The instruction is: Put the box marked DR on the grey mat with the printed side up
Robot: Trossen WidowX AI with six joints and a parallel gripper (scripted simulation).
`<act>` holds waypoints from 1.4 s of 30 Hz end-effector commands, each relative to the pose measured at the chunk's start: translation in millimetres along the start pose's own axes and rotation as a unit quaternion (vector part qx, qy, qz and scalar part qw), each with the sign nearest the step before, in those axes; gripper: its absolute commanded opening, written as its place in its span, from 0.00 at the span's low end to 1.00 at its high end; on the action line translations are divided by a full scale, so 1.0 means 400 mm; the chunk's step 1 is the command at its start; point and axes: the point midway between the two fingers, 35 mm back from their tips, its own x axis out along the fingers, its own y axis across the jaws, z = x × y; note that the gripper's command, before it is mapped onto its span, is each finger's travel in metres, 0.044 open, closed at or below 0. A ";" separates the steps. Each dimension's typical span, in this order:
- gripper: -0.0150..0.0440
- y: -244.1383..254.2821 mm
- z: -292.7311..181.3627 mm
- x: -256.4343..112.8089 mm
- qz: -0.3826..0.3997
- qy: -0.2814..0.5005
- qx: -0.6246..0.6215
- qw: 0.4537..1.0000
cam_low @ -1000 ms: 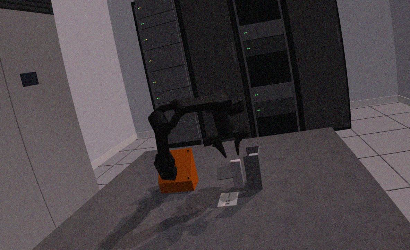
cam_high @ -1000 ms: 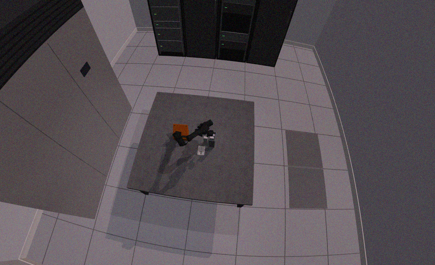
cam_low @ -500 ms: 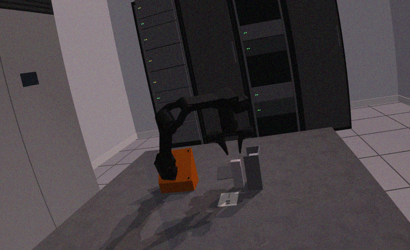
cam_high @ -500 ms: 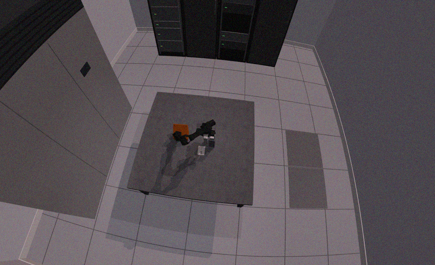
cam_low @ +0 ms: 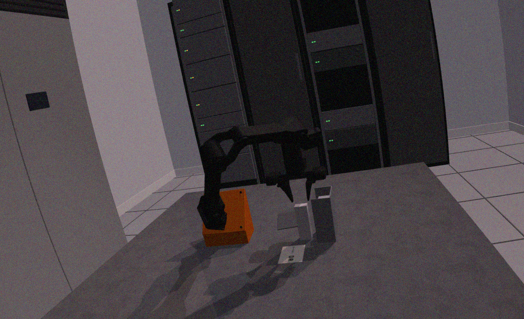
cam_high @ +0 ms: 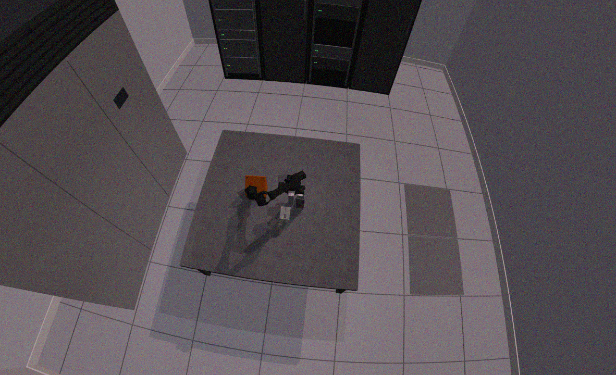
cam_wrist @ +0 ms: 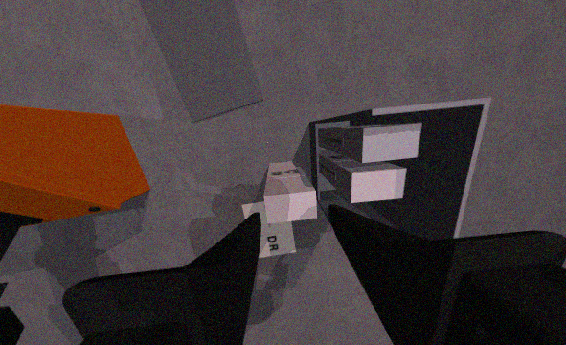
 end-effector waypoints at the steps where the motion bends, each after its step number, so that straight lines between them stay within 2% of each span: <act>1: 0.66 0.002 -0.002 0.019 -0.001 0.003 -0.004 1.000; 13: 0.66 0.003 -0.004 0.057 -0.001 0.004 -0.003 1.000; 26: 0.52 0.002 -0.001 0.051 0.001 0.002 -0.001 1.000; 42: 0.52 0.002 0.000 0.020 0.000 0.003 -0.003 1.000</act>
